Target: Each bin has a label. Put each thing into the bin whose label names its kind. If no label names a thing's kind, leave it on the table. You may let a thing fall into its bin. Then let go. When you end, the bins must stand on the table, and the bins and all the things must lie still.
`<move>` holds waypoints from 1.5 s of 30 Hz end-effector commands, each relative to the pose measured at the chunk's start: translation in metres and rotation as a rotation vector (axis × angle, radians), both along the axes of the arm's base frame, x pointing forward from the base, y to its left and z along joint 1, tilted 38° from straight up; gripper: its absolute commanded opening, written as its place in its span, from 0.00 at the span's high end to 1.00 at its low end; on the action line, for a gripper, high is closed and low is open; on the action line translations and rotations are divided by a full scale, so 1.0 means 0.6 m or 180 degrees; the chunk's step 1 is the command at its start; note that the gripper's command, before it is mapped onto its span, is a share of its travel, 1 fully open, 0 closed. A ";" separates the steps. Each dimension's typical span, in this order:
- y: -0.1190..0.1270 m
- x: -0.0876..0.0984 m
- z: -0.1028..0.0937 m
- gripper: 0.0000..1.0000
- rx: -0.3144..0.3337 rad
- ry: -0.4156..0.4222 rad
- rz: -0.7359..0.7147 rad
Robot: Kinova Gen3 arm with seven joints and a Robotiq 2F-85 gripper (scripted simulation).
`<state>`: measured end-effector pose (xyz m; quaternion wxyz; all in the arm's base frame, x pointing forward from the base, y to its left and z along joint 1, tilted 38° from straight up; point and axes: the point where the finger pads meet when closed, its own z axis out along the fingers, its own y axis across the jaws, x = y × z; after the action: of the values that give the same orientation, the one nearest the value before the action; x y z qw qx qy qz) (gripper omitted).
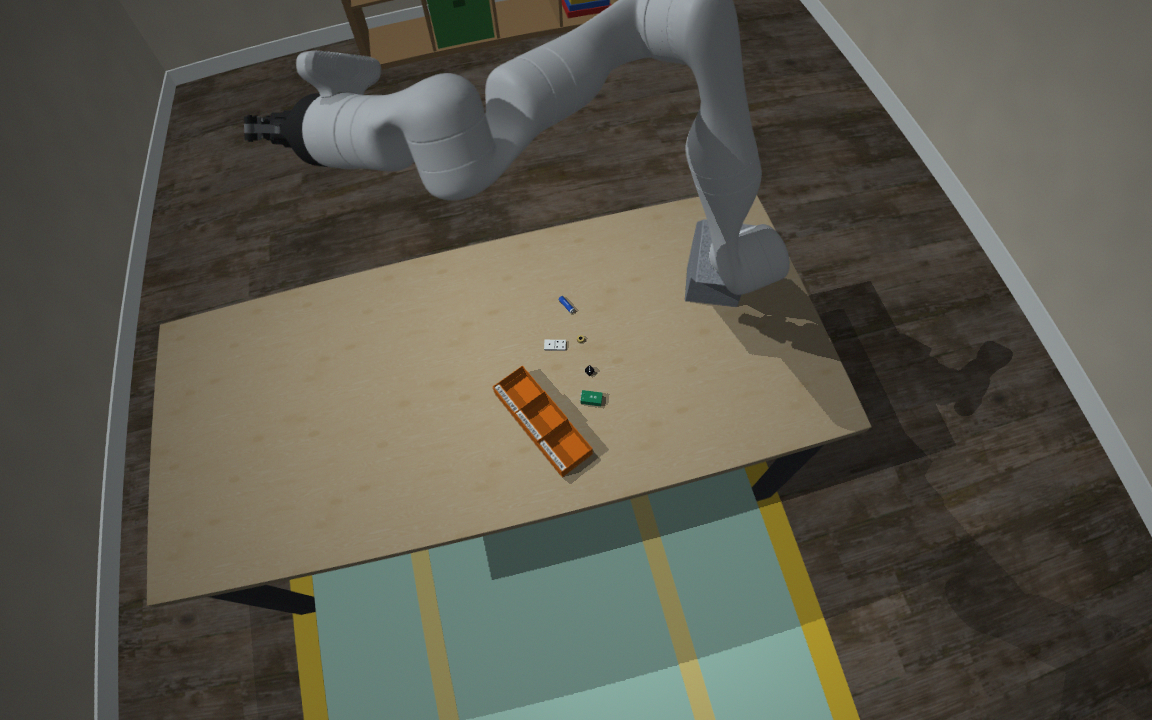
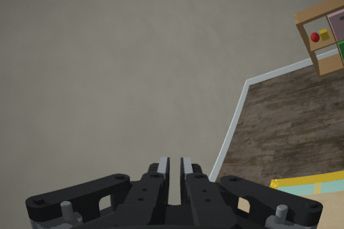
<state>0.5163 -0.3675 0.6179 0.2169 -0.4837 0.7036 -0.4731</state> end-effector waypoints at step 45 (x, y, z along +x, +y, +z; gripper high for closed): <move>0.380 -0.036 -0.079 0.91 -0.0010 0.0446 0.0523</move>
<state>0.4931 -0.1457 0.5715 0.2054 -0.5678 0.6789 -0.4178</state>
